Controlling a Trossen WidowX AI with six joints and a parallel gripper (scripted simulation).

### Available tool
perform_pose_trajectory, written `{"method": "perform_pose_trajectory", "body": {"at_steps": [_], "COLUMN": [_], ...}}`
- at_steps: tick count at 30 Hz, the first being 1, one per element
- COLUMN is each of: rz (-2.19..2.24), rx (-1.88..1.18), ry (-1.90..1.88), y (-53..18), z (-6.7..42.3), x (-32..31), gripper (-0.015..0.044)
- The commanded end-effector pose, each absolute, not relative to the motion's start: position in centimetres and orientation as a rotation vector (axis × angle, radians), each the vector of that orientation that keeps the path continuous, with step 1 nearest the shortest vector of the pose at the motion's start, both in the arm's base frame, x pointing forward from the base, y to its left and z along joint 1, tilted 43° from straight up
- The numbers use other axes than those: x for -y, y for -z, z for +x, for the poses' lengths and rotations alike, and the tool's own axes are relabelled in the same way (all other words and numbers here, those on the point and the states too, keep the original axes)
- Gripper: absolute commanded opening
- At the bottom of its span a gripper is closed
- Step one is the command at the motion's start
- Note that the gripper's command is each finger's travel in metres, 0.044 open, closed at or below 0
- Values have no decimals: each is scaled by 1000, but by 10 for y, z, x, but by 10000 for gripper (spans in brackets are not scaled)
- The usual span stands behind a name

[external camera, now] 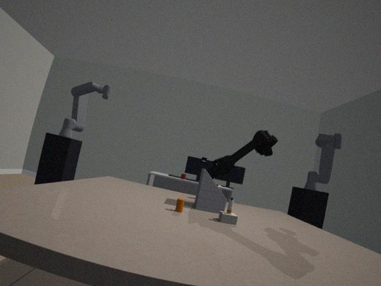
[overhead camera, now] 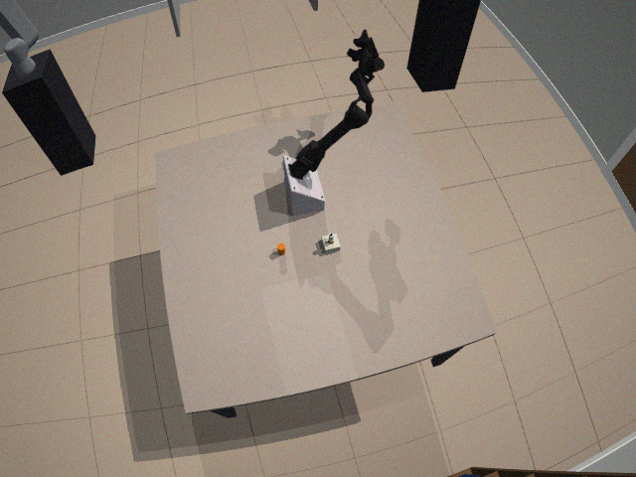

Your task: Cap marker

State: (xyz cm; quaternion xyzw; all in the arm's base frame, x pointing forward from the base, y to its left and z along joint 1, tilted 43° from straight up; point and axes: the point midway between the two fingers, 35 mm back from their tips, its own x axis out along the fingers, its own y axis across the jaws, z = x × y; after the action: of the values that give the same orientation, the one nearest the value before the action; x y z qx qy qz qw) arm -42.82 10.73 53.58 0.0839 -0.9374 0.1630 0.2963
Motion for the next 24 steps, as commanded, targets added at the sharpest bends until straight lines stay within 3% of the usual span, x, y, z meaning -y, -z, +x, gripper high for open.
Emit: {"method": "perform_pose_trajectory", "body": {"at_steps": [1, 6, 15, 24], "rz": [220, 96, -291, -669], "rx": [2494, 2526, 2543, 2435], "ry": [-434, -473, -618, -784], "y": [-535, -525, -491, -456], "z": [-428, -421, -370, -281], "x": [-109, -153, -281, -386], "gripper": [374, 249, 249, 249]}}
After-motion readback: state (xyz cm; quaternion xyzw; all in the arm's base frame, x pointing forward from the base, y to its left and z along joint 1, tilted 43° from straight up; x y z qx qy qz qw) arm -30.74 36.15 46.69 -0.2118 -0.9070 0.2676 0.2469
